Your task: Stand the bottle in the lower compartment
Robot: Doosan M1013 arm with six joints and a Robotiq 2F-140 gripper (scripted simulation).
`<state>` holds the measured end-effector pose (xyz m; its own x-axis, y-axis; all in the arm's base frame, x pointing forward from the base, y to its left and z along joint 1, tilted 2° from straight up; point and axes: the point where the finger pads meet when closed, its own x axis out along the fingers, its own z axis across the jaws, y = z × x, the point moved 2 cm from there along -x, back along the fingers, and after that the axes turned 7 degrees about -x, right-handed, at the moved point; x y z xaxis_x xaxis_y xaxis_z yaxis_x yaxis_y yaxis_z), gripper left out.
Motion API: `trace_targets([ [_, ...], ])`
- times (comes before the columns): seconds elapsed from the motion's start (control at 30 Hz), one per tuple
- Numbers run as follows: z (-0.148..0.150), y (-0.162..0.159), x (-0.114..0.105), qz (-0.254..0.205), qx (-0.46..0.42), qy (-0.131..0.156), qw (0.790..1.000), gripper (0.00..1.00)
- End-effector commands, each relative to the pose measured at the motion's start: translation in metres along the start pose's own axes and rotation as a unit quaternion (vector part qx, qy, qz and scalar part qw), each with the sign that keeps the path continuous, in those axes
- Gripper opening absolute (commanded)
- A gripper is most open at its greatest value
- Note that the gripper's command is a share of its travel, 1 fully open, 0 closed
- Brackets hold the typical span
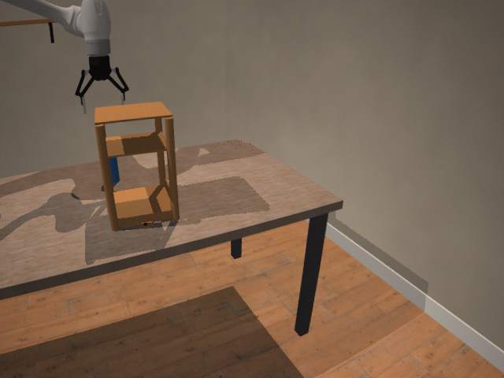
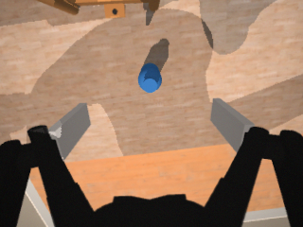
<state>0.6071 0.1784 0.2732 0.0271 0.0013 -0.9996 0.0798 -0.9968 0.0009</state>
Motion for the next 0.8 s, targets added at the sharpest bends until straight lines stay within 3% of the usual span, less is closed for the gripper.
trace_targets([
  [0.0,0.0,0.0,0.0,0.0,0.0,0.0,1.0,1.0],
  [0.03,0.0,0.0,0.0,0.0,0.0,0.0,1.0,1.0],
  [0.07,0.0,0.0,0.0,0.0,0.0,0.0,1.0,0.43],
  [0.27,-0.013,-0.016,0.004,-0.018,0.008,0.019,1.0,0.43],
  [0.47,-0.061,-0.069,0.014,-0.082,0.043,0.083,0.992,0.43],
  [0.53,-0.061,-0.069,0.014,-0.082,0.043,0.083,0.992,0.43],
  [0.6,-0.086,-0.096,0.015,-0.116,0.066,0.117,0.984,0.43],
  [0.77,-0.123,-0.132,0.013,-0.164,0.105,0.164,0.967,0.43],
])
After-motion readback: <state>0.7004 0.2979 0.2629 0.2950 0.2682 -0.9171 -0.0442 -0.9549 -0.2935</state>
